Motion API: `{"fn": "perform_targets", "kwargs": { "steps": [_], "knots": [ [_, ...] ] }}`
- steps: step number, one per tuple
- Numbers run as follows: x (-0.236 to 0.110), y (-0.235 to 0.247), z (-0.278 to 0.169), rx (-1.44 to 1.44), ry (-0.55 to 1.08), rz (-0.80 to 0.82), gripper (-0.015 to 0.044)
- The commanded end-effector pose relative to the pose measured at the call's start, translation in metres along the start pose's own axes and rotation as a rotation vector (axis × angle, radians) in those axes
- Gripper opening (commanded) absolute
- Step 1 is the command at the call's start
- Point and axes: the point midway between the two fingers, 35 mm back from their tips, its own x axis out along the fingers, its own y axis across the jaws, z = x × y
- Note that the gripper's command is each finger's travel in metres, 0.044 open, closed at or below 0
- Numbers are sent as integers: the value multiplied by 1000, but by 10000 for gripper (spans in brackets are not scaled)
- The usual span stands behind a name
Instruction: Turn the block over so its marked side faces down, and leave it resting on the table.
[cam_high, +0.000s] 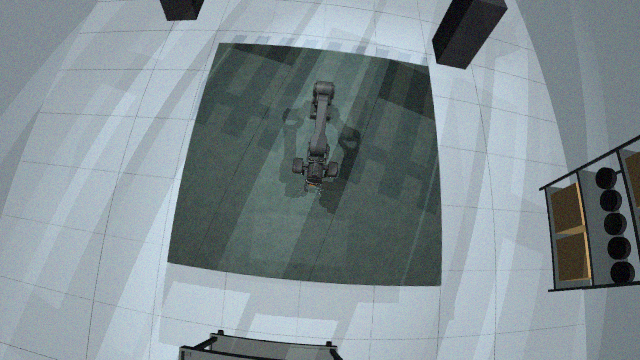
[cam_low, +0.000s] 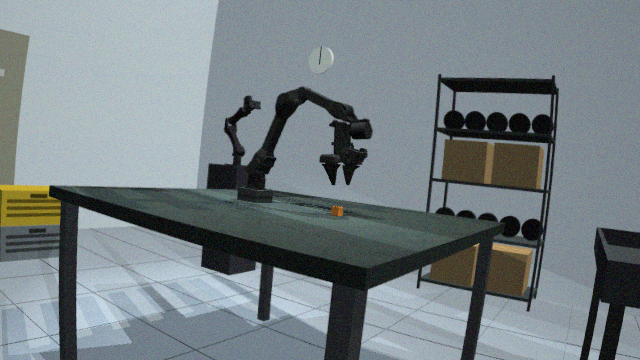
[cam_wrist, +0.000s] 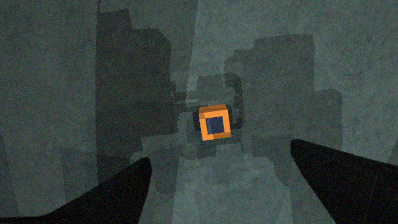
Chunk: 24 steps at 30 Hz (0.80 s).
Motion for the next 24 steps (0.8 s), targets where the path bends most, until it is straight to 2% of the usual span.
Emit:
{"fn": "perform_targets", "kwargs": {
  "steps": [1, 4, 8, 24],
  "knots": [
    [11, -2, -1, -23, 68, -22, 440],
    [13, -2, -1, -23, 68, -22, 440],
    [44, -2, -5, -23, 68, -22, 440],
    [63, 0, -8, -23, 68, -22, 440]
  ]
}}
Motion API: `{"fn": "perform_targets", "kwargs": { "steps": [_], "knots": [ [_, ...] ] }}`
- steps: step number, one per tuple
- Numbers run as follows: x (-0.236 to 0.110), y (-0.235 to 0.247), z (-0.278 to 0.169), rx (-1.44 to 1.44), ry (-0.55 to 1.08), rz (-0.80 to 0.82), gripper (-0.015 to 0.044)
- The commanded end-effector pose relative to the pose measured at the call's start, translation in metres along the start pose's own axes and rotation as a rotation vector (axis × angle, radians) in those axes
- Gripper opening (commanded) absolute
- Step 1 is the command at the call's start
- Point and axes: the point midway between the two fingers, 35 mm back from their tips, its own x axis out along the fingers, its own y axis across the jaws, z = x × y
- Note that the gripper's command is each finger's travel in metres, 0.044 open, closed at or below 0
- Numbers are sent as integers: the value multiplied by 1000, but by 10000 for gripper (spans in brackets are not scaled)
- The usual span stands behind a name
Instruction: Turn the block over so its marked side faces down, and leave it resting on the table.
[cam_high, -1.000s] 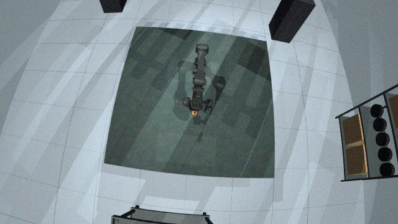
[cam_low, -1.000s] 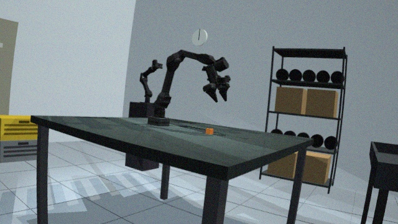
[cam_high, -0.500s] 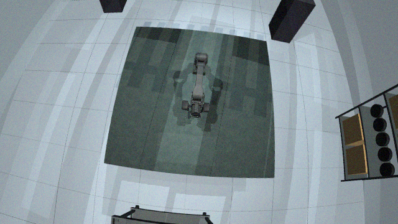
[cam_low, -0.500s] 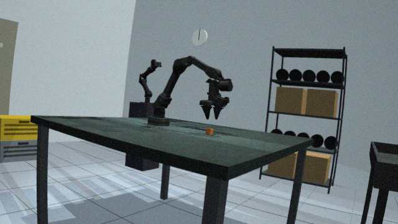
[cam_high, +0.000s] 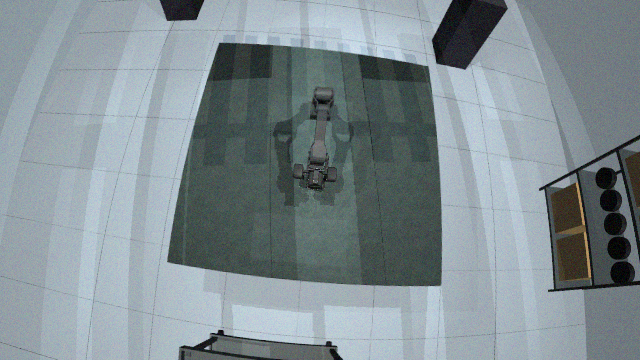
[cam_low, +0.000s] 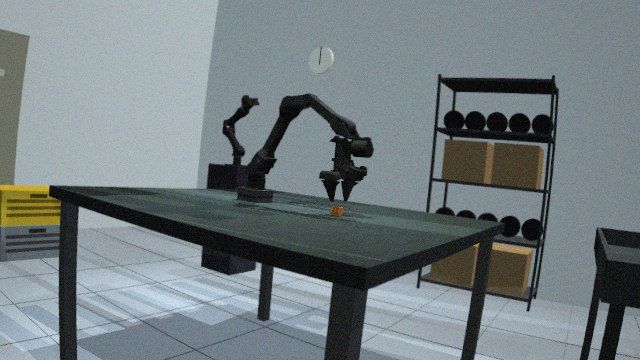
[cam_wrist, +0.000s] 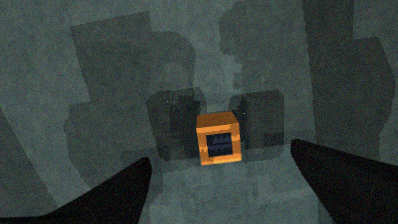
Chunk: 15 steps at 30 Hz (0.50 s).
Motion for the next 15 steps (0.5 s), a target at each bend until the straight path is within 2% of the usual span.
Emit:
{"fn": "perform_targets", "kwargs": {
  "steps": [1, 15],
  "knots": [
    [8, 0, -2, 2, 11, -3, 440],
    [31, 0, -3, 2, 12, -3, 440]
  ]
}}
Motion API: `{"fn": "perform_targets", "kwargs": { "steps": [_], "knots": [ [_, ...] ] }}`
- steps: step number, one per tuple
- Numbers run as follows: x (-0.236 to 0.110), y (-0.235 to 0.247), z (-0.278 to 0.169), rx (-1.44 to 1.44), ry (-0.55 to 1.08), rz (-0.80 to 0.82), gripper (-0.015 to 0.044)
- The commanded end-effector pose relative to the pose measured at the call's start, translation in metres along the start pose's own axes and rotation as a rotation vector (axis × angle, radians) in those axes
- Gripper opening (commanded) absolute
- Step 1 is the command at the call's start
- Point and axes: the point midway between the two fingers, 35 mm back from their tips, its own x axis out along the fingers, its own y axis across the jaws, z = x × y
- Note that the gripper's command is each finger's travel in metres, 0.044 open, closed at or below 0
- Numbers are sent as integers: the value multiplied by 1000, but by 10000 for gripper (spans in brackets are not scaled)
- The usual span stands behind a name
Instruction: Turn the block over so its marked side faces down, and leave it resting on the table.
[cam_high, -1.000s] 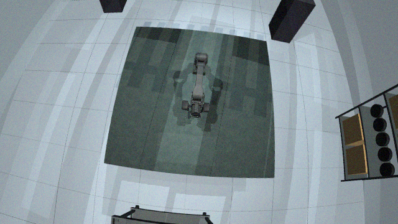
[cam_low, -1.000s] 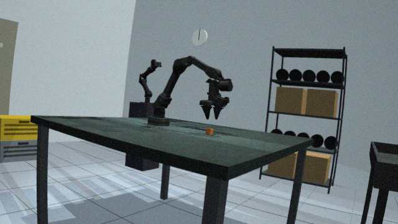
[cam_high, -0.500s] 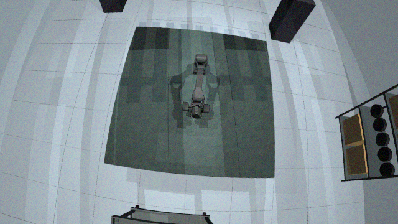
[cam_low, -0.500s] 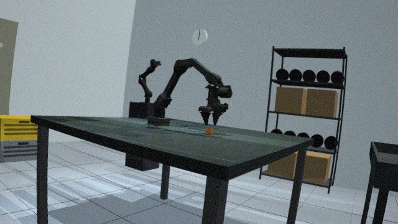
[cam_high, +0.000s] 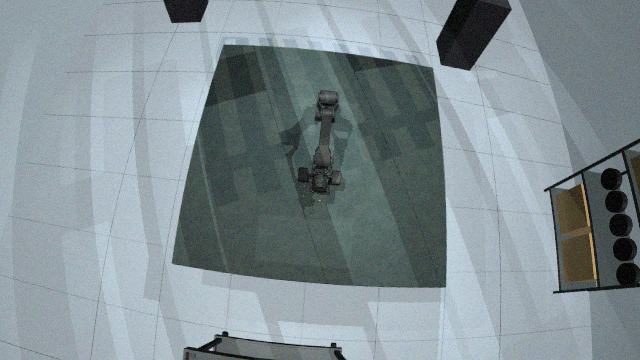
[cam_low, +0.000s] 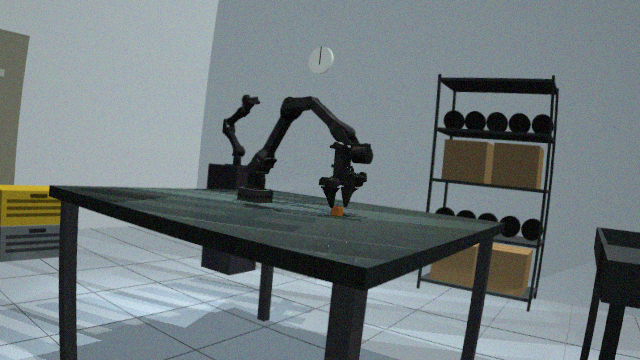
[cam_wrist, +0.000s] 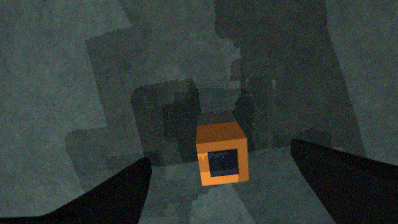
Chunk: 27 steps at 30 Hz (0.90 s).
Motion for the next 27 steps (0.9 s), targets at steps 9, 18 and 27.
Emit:
{"fn": "perform_targets", "kwargs": {
  "steps": [9, 18, 27],
  "knots": [
    [15, 0, -4, 1, 17, -3, 361],
    [15, 0, -4, 1, 17, -3, 145],
    [15, 0, -4, 1, 17, -3, 85]
  ]
}}
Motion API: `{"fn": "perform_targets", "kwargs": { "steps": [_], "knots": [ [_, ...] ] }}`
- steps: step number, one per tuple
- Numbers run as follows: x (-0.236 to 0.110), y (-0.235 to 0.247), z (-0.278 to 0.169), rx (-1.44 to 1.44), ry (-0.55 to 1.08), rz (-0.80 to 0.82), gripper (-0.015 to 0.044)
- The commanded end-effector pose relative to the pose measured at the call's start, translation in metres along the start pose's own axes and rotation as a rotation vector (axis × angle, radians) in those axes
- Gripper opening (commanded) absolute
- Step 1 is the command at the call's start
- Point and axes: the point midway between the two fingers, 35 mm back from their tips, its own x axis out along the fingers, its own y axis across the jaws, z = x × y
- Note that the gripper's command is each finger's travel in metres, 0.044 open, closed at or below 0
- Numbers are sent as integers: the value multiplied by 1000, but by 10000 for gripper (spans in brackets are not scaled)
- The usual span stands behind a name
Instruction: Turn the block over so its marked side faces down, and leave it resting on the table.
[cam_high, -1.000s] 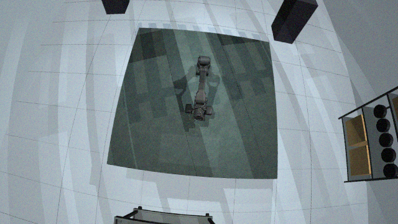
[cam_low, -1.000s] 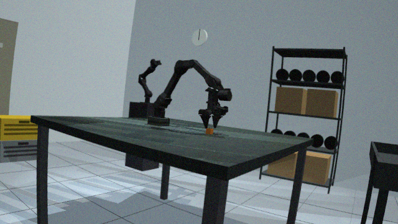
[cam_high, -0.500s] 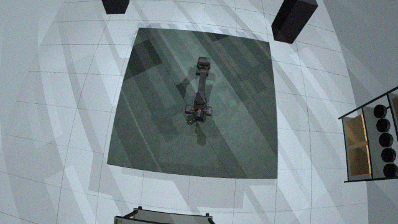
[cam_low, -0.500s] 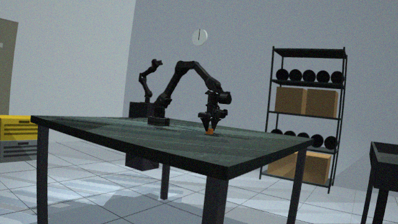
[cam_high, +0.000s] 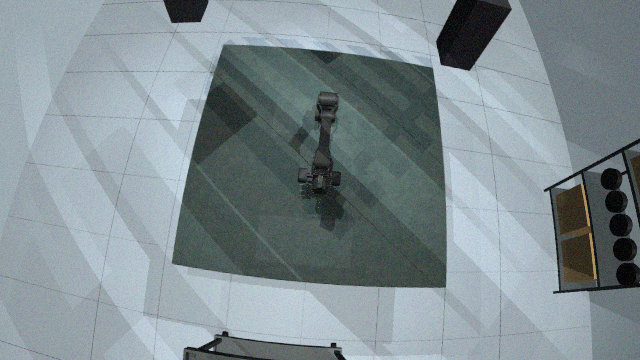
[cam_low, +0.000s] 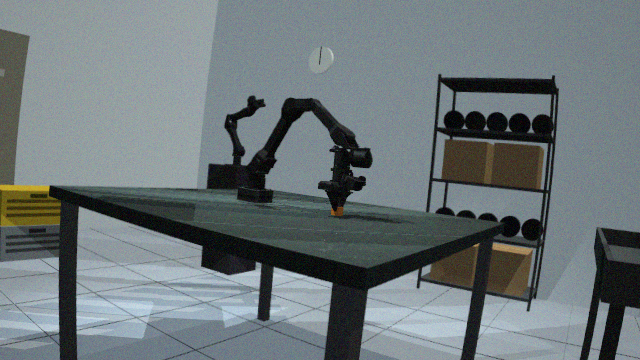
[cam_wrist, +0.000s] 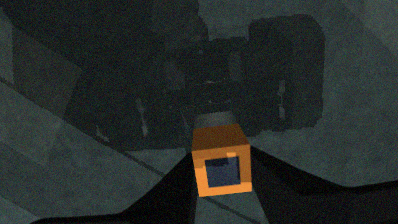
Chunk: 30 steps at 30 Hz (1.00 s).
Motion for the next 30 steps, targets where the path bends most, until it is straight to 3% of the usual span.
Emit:
{"fn": "perform_targets", "kwargs": {
  "steps": [1, 6, 8, 13, 30],
  "knots": [
    [2, 0, -1, 1, 4, -3, 78],
    [2, 0, -1, 1, 4, -3, 45],
    [-3, 0, -1, 1, 4, -3, 0],
    [-29, 0, -1, 1, 4, -3, 0],
    [-20, 0, 3, 0, -191, -2, 0]
  ]
}}
